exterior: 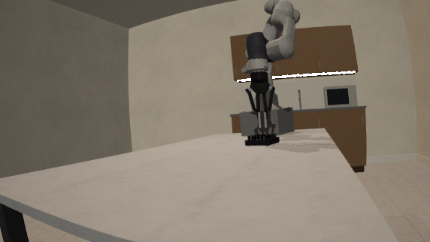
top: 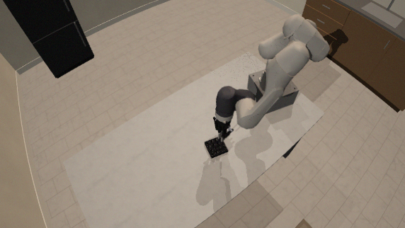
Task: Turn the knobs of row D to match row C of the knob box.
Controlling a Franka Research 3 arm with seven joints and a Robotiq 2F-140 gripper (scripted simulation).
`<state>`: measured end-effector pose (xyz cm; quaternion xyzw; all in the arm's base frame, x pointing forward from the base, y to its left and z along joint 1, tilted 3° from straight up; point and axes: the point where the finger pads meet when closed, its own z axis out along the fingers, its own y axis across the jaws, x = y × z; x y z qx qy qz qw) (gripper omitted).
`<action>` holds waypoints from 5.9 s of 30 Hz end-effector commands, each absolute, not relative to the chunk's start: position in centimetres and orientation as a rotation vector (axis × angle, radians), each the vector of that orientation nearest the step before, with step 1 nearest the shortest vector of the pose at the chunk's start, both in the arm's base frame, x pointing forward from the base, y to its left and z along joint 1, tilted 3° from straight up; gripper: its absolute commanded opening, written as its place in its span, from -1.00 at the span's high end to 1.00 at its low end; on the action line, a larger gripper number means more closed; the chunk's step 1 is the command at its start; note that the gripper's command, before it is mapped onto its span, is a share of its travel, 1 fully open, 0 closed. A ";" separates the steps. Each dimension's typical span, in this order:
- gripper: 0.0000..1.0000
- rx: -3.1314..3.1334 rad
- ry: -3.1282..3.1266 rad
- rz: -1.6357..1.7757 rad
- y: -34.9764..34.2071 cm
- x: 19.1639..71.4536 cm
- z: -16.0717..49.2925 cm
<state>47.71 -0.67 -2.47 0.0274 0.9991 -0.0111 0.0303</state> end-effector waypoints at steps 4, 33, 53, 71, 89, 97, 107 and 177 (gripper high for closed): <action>0.77 0.112 3.089 -0.033 -0.6 47.4 -2.3; 0.77 -0.546 3.057 -0.050 -1.7 46.8 -1.6; 0.77 -1.028 2.936 -0.059 -2.3 46.4 -1.0; 0.77 -1.448 2.755 -0.066 -2.8 46.2 -0.5; 0.77 -1.651 2.637 -0.071 -3.0 46.2 -0.2; 0.77 -1.651 2.637 -0.071 -3.0 46.2 -0.2; 0.77 -1.651 2.637 -0.071 -3.0 46.2 -0.2; 0.77 -1.651 2.637 -0.071 -3.1 46.4 -4.6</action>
